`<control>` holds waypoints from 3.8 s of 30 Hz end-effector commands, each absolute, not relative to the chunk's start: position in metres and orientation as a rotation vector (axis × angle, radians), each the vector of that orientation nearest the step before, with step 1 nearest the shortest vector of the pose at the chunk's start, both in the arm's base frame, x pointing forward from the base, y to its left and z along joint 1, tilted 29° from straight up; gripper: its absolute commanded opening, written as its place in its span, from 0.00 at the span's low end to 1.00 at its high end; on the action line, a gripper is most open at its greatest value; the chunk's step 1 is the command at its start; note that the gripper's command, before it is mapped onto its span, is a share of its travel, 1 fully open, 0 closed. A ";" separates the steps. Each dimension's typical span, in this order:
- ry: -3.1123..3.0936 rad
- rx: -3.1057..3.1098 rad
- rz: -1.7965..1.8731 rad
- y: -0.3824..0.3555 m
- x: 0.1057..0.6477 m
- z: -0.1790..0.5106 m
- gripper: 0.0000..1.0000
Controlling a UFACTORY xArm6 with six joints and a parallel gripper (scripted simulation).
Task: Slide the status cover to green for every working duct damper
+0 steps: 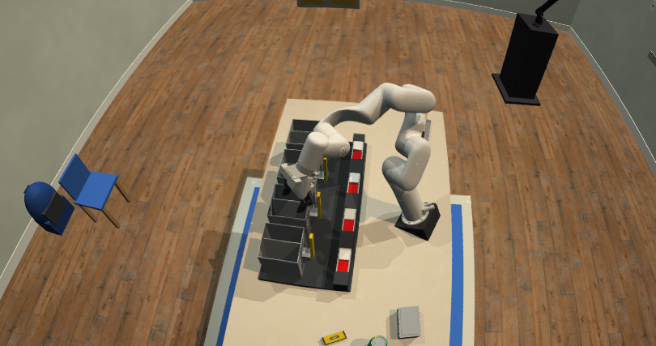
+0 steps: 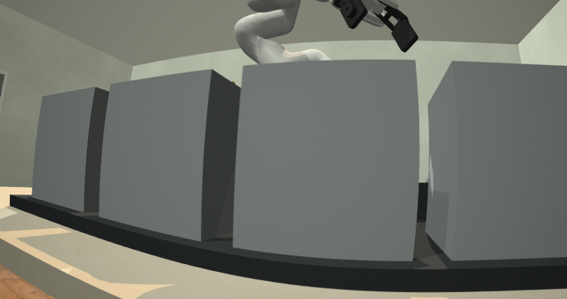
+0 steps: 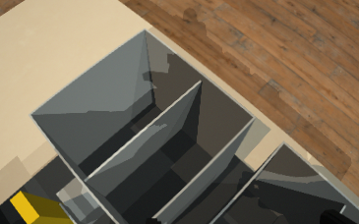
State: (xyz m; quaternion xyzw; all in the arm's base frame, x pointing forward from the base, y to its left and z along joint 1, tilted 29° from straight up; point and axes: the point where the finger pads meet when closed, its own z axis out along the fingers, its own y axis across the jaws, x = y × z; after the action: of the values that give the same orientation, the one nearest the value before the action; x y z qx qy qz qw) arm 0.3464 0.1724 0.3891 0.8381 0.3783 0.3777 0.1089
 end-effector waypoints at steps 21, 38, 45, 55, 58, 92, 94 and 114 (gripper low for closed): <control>0.505 2.735 0.899 -0.040 0.332 0.454 1.00; 0.062 2.837 0.725 -0.186 0.323 0.497 1.00; -0.069 2.853 0.669 -0.229 0.320 0.510 1.00; -0.089 2.855 0.661 -0.236 0.319 0.512 0.39; -0.089 2.855 0.661 -0.236 0.319 0.512 0.39; -0.089 2.855 0.661 -0.236 0.319 0.512 0.39; -0.089 2.855 0.661 -0.236 0.319 0.512 0.39; -0.089 2.855 0.661 -0.236 0.319 0.512 0.39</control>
State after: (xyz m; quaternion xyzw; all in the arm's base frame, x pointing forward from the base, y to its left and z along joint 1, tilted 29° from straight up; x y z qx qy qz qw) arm 0.3192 -0.2358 0.5095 0.9690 -0.0302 0.2224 0.1032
